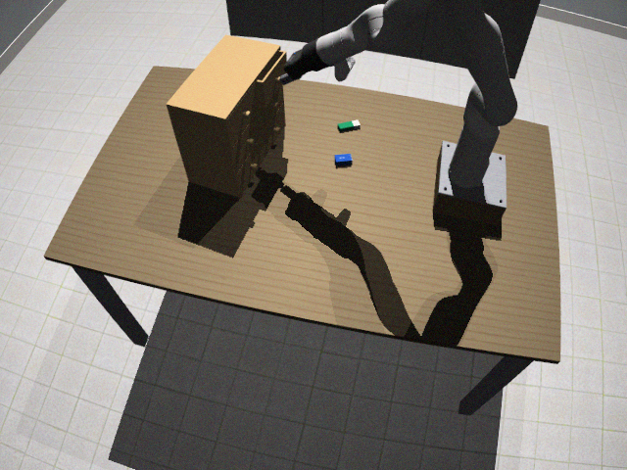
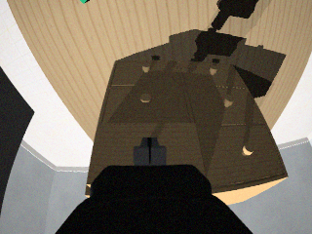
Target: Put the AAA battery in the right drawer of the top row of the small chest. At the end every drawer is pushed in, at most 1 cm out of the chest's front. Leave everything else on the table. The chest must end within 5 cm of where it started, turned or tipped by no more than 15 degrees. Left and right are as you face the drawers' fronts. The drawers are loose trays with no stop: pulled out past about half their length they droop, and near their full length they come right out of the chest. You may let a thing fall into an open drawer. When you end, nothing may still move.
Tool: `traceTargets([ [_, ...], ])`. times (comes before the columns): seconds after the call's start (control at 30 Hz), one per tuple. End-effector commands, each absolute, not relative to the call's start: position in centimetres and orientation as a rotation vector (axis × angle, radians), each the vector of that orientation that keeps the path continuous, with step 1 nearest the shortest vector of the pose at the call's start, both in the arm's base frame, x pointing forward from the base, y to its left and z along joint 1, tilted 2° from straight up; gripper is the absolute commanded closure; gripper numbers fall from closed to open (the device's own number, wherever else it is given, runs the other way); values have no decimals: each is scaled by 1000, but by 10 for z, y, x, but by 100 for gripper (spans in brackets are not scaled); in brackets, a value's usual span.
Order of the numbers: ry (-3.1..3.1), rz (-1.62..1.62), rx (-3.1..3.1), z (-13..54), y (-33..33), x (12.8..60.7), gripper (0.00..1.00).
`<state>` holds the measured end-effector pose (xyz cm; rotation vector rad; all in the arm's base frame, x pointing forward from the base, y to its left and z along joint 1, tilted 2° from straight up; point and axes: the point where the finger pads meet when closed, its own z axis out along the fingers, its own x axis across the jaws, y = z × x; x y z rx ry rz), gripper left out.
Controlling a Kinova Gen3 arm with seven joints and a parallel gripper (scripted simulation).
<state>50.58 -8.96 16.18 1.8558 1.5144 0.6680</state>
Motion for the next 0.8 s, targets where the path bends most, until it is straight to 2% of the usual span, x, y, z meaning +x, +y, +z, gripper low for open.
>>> traceTargets([
  [0.0,1515,662,1862,160,-92,510,100],
  [0.77,1515,660,1863,159,-95,522,100],
])
